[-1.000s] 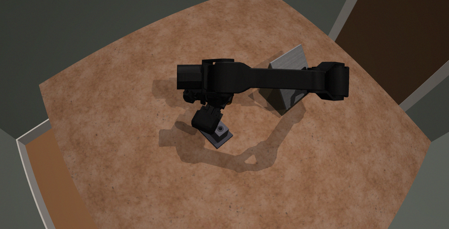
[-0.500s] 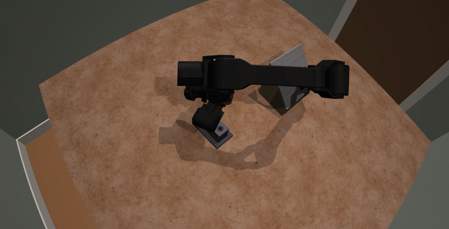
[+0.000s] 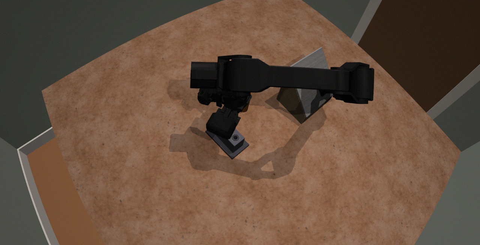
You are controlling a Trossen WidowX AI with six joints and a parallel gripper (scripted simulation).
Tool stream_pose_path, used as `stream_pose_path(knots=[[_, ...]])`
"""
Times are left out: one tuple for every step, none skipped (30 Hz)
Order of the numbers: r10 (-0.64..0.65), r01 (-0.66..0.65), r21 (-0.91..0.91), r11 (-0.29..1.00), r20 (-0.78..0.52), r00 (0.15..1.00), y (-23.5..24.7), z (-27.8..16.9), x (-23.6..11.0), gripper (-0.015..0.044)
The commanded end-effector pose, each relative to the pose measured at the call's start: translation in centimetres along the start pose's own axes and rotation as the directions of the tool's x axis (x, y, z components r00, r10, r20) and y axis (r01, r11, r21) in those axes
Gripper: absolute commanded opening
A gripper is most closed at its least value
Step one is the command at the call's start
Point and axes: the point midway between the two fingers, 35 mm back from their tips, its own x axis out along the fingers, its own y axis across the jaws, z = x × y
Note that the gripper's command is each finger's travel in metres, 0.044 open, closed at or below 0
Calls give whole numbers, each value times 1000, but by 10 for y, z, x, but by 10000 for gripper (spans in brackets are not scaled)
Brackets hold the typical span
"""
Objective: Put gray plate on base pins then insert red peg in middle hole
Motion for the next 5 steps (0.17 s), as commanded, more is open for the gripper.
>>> stream_pose_path(knots=[[-1,1,-7,1000,6,1000,0,0,-4,150],[-1,1,-7,1000,6,1000,0,0,-4,150],[-1,1,-7,1000,6,1000,0,0,-5,150],[-1,1,-7,1000,6,1000,-1,0,-5,150],[-1,1,-7,1000,6,1000,-1,0,-6,150]])
